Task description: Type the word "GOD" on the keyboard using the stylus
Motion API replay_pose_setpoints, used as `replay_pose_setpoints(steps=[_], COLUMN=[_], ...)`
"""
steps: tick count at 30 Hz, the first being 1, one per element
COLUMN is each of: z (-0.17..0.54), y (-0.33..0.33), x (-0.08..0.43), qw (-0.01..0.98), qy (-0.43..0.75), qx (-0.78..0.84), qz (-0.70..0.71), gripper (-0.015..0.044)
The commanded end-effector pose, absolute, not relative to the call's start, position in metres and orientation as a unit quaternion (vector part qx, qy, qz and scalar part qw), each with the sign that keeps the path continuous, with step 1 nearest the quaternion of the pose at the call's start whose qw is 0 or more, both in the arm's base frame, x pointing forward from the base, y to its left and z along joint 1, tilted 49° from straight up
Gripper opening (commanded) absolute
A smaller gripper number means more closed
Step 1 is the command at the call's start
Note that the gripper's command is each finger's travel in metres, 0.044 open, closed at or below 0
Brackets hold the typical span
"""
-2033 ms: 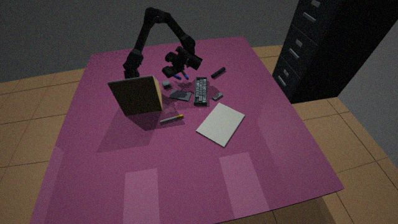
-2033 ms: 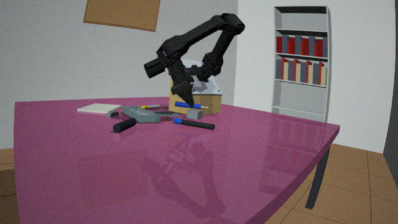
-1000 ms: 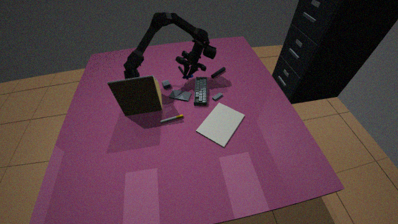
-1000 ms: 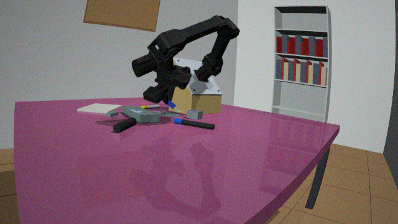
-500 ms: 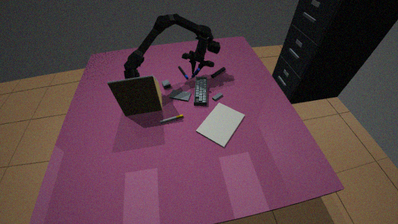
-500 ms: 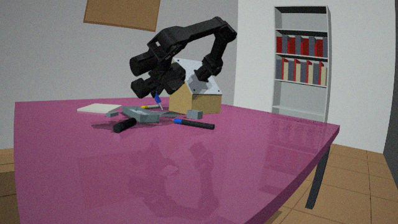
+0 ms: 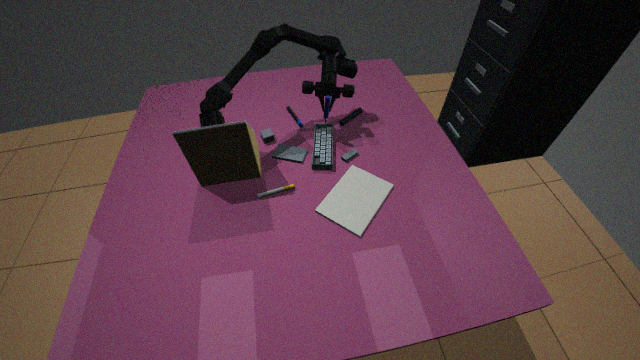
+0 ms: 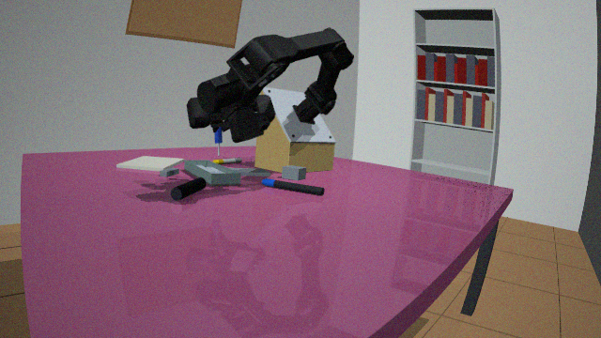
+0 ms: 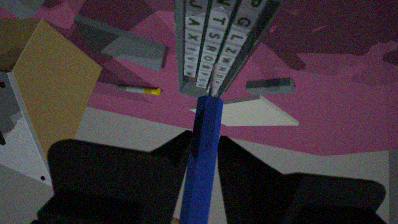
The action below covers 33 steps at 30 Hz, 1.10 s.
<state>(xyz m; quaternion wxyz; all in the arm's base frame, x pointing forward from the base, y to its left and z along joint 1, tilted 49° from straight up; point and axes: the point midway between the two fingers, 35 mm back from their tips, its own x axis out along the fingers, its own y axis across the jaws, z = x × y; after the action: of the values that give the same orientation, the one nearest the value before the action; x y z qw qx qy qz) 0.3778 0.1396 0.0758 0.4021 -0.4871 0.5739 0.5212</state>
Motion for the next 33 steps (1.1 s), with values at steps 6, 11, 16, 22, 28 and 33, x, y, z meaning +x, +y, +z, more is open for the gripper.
replay_pose_setpoints(steps=[6,11,16,22,28,33], z=[0.081,0.068,0.058,0.058,0.057,0.056], y=[0.137,0.152,0.163,0.163,0.164,0.166], x=[0.388,0.386,0.384,0.384,0.386,0.387], qw=[0.415,0.415,0.415,0.415,0.415,0.415], qy=[0.593,0.593,0.593,0.593,0.593,0.593], qx=[-0.498,-0.498,-0.498,-0.498,-0.498,-0.498], qz=[0.478,0.478,0.478,0.478,0.478,0.478], gripper=[0.0,0.0,0.0,0.0,0.0081,0.0081])
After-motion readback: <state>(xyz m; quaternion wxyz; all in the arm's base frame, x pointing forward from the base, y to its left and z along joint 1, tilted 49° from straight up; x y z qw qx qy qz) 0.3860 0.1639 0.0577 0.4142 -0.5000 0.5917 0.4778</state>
